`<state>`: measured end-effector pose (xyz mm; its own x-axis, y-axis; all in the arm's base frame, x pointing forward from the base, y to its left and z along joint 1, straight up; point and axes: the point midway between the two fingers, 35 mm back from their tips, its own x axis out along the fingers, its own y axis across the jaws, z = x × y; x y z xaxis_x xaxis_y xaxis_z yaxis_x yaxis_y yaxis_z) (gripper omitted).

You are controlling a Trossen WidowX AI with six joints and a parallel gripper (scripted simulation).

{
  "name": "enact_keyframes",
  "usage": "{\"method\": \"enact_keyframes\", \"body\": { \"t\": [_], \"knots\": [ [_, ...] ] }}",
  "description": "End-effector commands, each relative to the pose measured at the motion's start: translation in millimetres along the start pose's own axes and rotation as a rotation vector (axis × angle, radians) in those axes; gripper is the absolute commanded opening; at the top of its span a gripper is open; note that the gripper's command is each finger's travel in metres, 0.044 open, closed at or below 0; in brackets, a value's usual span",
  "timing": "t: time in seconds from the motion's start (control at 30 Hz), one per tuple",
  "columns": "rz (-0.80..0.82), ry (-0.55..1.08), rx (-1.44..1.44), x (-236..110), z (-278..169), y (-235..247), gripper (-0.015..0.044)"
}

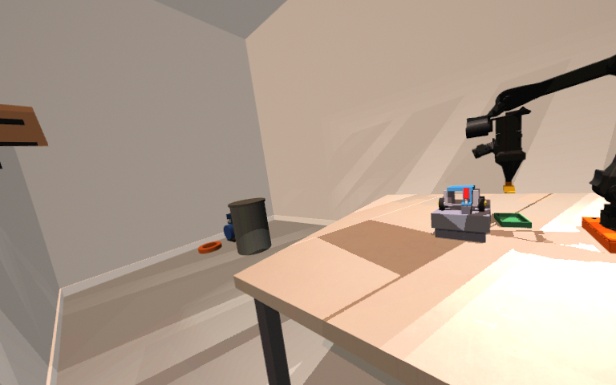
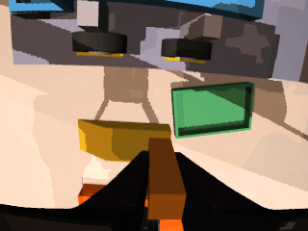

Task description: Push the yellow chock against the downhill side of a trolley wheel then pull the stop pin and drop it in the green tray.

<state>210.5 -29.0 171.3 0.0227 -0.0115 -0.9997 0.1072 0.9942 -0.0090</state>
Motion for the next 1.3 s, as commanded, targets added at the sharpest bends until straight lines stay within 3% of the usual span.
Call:
{"method": "enact_keyframes", "body": {
  "t": [0.0,1.0,1.27],
  "knots": [
    [0.003,-0.002,-0.001,1,4,-12,0.0000],
    [-0.008,-0.004,-0.001,9,35,-128,0.0000],
    [0.099,-0.004,-0.001,10,36,-132,0.0000]
  ]
}}
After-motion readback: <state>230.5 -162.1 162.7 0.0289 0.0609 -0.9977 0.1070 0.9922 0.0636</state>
